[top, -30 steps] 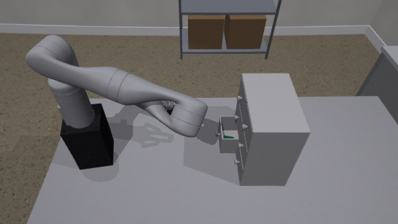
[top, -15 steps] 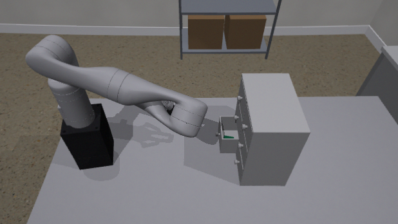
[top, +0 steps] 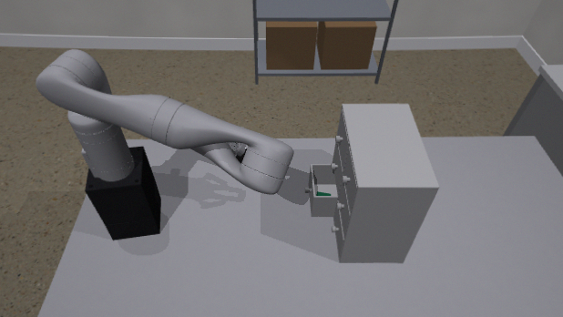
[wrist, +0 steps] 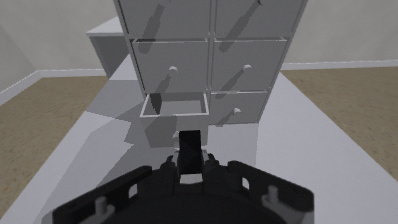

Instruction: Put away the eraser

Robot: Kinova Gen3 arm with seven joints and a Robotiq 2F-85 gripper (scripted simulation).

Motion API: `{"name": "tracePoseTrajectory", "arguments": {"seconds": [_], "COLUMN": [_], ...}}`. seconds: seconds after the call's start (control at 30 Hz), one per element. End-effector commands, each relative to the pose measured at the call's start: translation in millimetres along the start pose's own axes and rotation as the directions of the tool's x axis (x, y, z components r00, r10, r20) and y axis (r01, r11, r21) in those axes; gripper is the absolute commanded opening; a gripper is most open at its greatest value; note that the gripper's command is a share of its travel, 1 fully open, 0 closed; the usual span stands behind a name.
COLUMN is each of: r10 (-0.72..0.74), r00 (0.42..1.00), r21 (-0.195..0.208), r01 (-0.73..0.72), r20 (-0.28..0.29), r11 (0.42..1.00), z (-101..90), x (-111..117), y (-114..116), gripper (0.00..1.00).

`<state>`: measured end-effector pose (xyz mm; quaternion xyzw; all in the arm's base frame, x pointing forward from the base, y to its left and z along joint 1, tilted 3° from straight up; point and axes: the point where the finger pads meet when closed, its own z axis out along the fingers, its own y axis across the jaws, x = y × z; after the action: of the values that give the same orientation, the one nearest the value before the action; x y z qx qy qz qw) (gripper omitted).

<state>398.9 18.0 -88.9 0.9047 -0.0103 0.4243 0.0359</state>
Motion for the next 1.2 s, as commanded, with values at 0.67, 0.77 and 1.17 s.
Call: {"name": "tracePoseTrajectory", "arguments": {"seconds": [0.67, 0.77, 1.17], "r10": [0.0, 0.0, 0.0], "r00": [1.0, 1.0, 1.0], "r21": [-0.001, -0.001, -0.001], "r01": [0.0, 0.0, 0.0], "r20": [-0.003, -0.003, -0.003], "r11": [1.0, 1.0, 1.0], "z": [26.0, 31.1, 67.1], "x": [23.3, 27.5, 58.0], "y": [0.4, 0.4, 0.5], "gripper": [0.19, 0.19, 0.19]}}
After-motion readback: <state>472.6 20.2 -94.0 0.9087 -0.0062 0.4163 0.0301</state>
